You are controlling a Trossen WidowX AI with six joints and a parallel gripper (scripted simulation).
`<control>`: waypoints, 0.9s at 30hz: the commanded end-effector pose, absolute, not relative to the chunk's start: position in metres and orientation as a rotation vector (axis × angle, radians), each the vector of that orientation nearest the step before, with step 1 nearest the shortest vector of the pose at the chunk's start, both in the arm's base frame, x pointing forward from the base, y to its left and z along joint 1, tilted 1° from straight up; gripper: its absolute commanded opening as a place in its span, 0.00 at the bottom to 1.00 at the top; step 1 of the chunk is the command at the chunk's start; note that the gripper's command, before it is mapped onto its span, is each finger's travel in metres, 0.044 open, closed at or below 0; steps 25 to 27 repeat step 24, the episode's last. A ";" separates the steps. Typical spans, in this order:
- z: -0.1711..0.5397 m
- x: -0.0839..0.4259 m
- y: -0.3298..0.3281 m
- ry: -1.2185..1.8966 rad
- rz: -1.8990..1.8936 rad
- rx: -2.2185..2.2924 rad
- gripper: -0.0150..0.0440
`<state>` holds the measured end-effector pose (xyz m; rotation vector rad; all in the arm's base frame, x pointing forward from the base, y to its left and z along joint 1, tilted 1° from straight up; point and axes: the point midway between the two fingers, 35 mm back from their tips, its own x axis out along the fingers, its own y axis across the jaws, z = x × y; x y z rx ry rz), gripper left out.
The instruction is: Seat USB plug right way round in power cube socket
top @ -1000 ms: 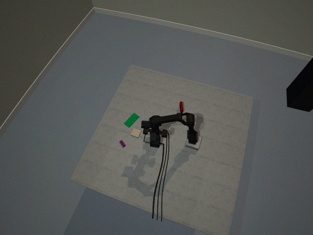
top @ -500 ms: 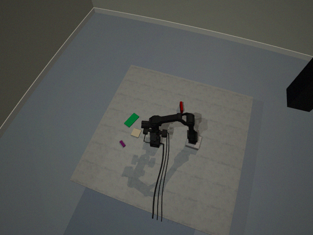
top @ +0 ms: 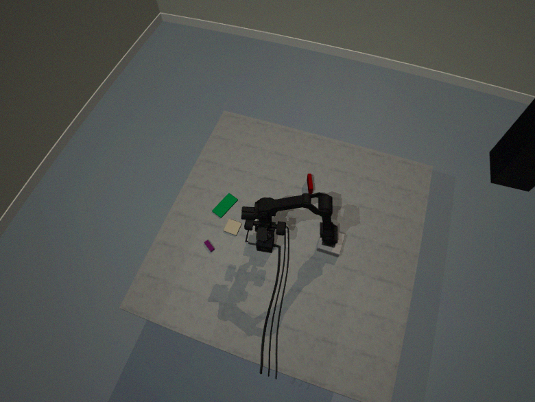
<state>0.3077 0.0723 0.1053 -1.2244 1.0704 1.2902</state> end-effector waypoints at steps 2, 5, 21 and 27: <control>0.105 0.307 0.072 1.072 1.291 -1.224 0.42; 0.105 0.307 0.072 1.072 1.291 -1.224 0.42; 0.113 0.307 0.072 1.071 1.291 -1.224 0.42; 0.116 0.307 0.072 1.071 1.291 -1.224 0.42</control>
